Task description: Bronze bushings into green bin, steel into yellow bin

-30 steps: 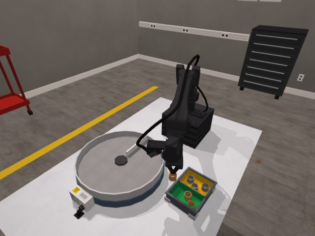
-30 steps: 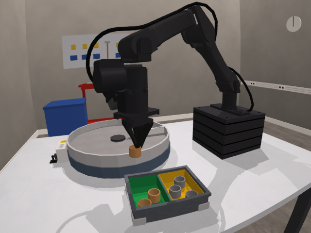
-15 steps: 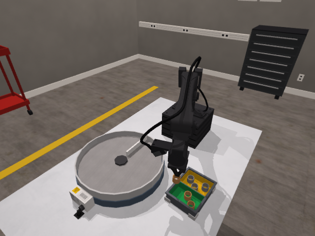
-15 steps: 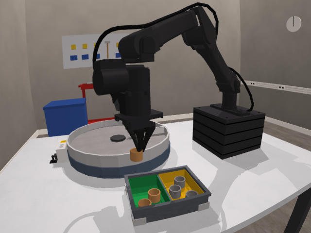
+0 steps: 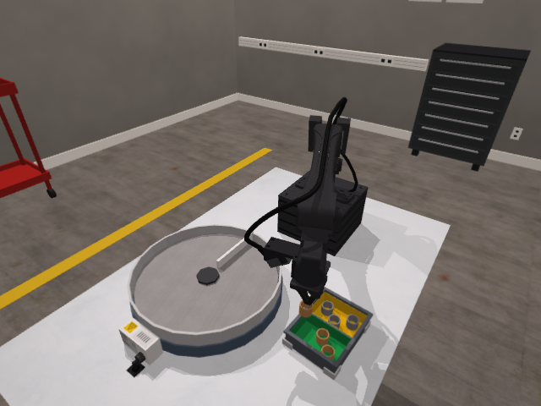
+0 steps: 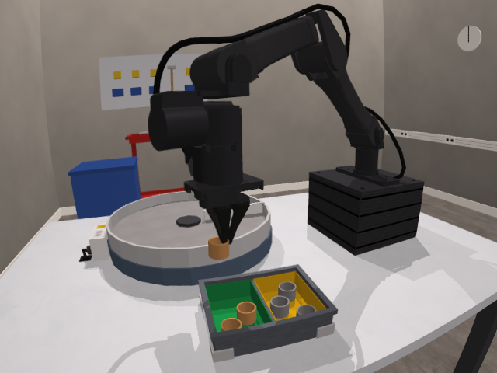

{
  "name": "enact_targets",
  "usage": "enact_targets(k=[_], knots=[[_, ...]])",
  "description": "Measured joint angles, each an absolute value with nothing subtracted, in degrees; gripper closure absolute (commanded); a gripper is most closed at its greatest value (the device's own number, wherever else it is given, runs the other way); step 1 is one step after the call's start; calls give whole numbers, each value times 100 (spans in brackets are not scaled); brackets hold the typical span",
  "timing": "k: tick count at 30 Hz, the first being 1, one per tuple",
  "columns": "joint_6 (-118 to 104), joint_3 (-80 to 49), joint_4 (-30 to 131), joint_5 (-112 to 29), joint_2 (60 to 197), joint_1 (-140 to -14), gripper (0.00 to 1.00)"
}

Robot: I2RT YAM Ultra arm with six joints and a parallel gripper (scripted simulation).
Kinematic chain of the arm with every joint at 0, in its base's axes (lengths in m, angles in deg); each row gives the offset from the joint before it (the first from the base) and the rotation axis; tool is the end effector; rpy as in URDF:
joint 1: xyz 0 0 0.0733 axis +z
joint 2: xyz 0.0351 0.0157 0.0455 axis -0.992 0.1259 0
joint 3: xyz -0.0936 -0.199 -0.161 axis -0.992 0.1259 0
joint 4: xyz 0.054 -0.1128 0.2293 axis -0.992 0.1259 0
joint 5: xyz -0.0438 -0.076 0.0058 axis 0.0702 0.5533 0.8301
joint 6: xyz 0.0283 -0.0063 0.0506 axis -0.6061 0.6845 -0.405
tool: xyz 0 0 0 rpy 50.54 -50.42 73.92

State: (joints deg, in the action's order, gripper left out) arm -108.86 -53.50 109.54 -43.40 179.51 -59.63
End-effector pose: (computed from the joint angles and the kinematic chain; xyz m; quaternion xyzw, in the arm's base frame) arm 0.4373 0.1880 0.1194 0.6291 0.7773 0.0041 0.0025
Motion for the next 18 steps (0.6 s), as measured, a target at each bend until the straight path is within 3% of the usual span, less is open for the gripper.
enact_targets(k=[18], knots=[[-10999, -5378, 10982, -4340, 17975, -5948, 100]])
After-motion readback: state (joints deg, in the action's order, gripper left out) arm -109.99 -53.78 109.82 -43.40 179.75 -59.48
